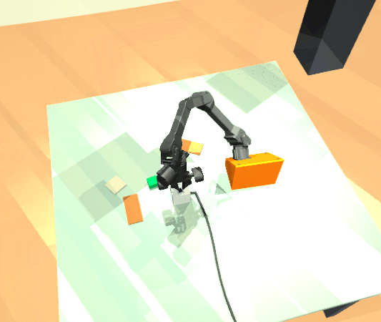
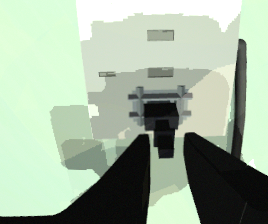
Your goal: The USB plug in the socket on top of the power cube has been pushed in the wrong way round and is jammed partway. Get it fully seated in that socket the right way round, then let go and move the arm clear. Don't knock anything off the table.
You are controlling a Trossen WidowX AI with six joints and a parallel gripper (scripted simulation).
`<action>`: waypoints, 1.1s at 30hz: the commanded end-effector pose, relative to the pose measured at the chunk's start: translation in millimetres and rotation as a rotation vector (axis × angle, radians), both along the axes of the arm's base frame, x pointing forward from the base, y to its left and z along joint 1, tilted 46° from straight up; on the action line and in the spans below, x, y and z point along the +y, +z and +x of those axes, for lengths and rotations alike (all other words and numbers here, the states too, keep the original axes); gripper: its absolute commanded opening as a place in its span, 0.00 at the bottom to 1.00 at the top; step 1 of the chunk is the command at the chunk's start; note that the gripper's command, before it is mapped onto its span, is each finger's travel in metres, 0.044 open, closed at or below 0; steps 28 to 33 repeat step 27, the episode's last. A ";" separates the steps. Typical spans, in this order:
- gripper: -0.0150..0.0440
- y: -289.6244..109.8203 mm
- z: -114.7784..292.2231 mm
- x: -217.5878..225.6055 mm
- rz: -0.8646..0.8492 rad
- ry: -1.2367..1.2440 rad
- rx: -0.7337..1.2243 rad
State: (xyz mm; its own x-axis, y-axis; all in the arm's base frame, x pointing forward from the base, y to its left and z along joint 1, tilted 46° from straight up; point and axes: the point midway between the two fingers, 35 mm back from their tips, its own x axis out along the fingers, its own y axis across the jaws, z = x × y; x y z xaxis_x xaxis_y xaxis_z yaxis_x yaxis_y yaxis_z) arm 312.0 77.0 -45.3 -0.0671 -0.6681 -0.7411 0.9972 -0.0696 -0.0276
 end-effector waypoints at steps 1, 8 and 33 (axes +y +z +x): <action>0.42 0.1 0.0 0.1 0.001 0.000 0.000; 0.42 0.1 0.0 0.1 0.001 0.000 0.000; 0.42 7.9 0.8 8.0 0.001 0.000 0.000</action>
